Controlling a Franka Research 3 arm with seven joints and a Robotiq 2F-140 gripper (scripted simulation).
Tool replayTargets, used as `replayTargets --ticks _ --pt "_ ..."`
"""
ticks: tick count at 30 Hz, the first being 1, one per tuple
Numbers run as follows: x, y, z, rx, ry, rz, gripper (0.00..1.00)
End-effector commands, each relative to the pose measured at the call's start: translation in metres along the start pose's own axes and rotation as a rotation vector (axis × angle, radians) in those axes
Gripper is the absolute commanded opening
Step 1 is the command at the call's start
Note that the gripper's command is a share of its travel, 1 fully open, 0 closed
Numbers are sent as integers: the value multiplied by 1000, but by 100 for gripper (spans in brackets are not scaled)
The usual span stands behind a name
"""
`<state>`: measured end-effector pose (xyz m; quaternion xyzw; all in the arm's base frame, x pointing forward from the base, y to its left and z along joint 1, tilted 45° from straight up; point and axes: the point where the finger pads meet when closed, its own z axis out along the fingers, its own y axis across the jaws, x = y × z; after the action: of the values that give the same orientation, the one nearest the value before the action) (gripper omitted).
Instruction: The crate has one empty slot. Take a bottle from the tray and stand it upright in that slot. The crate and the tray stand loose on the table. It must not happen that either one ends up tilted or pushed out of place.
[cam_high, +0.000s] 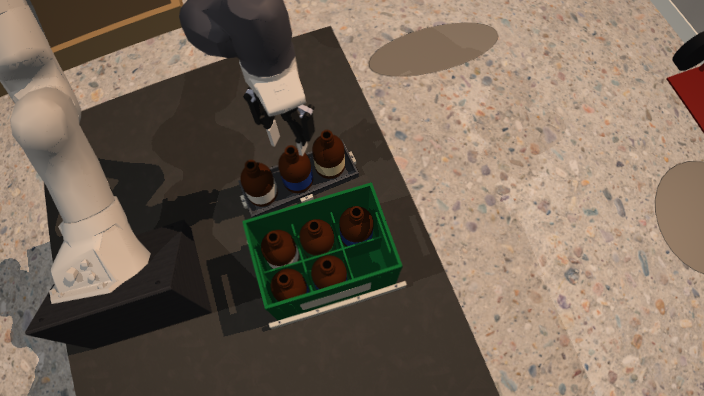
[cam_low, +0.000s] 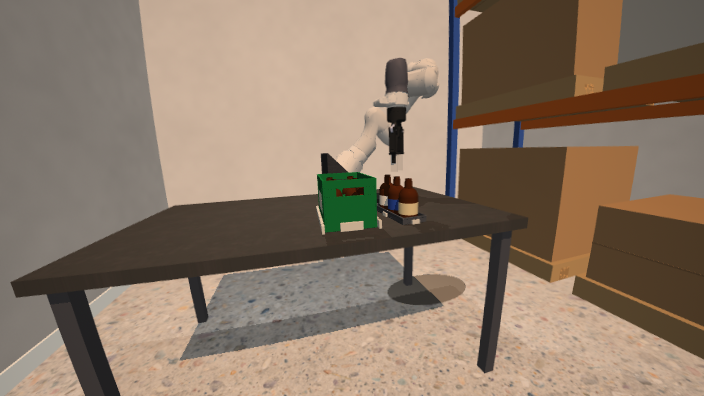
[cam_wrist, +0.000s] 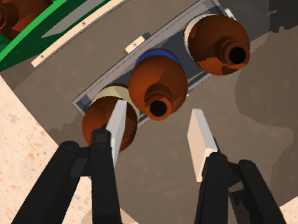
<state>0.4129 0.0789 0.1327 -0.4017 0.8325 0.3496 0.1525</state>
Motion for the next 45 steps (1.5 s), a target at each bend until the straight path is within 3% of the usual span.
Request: replayTargets --ticks 1,24,45 --pt "0 0 2 0 1 -6 38" --pt "0 0 5 0 1 -6 38" --pt "0 0 25 0 1 -6 38"
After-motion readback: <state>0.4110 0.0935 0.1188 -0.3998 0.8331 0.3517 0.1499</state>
